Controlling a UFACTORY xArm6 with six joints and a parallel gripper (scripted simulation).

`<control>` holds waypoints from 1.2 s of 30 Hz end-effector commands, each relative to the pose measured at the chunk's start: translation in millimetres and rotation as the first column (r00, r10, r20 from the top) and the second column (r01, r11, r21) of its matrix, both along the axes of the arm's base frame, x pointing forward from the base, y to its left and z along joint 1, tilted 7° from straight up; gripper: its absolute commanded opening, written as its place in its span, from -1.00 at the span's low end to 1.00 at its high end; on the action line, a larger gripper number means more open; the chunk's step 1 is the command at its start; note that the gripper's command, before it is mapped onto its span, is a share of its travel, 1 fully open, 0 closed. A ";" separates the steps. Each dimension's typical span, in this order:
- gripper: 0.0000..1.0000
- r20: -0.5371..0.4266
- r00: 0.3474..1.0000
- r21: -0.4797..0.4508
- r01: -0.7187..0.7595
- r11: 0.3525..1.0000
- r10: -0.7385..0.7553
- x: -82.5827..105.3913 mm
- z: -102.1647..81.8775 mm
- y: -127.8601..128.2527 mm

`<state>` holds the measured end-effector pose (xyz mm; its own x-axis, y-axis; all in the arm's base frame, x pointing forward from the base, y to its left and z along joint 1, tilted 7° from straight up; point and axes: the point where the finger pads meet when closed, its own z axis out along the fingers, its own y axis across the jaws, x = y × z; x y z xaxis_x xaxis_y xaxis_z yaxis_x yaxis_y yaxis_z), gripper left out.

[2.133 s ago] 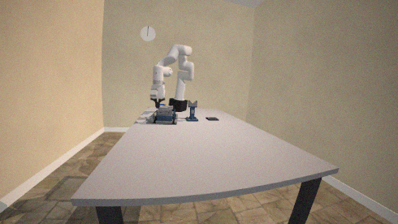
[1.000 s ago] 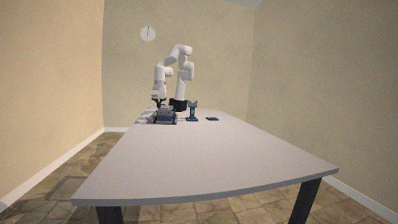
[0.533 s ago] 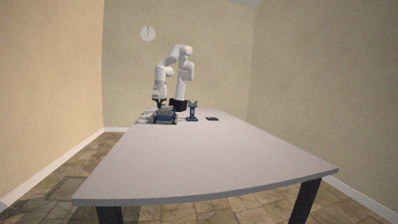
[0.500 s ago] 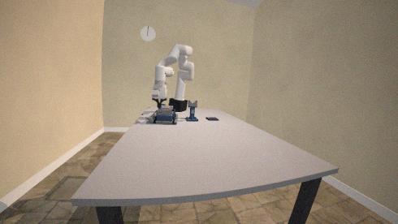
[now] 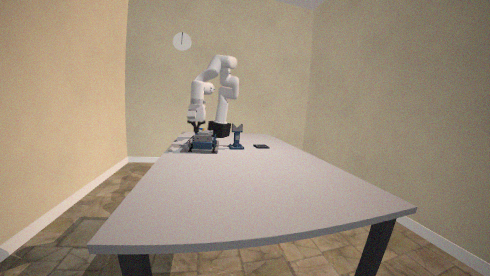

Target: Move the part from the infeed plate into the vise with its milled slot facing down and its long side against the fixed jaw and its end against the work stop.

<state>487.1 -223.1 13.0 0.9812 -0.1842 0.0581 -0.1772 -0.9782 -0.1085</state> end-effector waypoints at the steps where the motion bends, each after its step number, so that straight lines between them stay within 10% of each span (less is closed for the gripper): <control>1: -1.00 0.002 1.000 0.000 -0.003 1.000 0.003 1.8 1.4 2.8; 36: -1.00 0.002 1.000 0.000 -0.003 1.000 0.003 2.6 1.9 7.4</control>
<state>486.7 -222.6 13.9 0.9792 -0.1936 0.0607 -0.1864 -0.9766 -0.1074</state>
